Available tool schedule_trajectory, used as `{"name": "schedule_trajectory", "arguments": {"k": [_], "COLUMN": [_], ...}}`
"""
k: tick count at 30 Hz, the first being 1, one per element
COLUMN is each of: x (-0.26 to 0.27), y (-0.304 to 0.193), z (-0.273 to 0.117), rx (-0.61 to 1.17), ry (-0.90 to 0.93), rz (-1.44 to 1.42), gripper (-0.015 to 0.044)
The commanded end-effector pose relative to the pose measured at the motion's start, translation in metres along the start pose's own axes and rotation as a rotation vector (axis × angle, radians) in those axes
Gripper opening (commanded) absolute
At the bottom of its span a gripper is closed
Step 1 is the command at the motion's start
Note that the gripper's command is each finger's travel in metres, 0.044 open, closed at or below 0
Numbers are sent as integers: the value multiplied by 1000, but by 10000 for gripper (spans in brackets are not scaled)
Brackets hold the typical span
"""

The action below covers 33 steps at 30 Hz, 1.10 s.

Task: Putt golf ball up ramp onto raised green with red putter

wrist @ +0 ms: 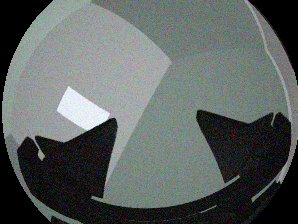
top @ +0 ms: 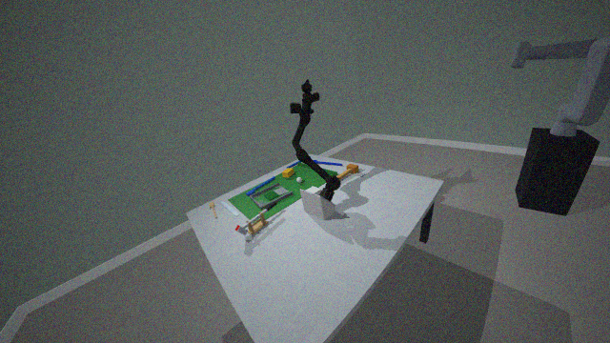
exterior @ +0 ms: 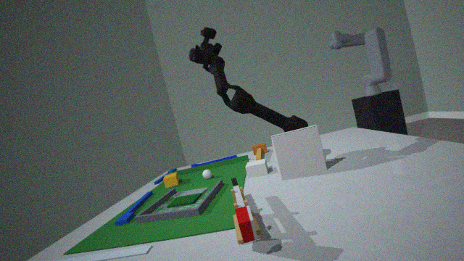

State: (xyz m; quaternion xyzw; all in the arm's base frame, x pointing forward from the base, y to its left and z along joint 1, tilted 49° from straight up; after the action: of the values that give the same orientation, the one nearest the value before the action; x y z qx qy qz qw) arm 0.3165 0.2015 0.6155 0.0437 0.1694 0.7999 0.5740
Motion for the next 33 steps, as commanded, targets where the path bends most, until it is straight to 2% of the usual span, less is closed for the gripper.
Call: {"name": "schedule_trajectory", "arguments": {"k": [1,2,9,16,25,33], "x": [1,4,31,24,-39,-131], "y": [3,10,117,231,349,406], "z": [1,2,14,7,-27,-72], "rx": [-5,-22,-237,-449,-630,-656], "ry": [1,2,-18,-132,-407,-731], "rz": [-1,-6,-60,-109,-152,-172], "gripper": [426,440,440,440,440,440]}}
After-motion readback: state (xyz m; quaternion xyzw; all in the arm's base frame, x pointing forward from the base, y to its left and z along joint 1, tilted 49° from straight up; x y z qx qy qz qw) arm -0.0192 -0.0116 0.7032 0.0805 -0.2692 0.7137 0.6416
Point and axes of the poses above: the point midway between the two fingers, 35 mm back from their tips, its own z axis out along the fingers, its own x axis across the jaws, y = z × x, the point moved 2 cm from there along -z, back along the fingers, and after that the axes turned 13 degrees about -z, right-handed, at the moved point
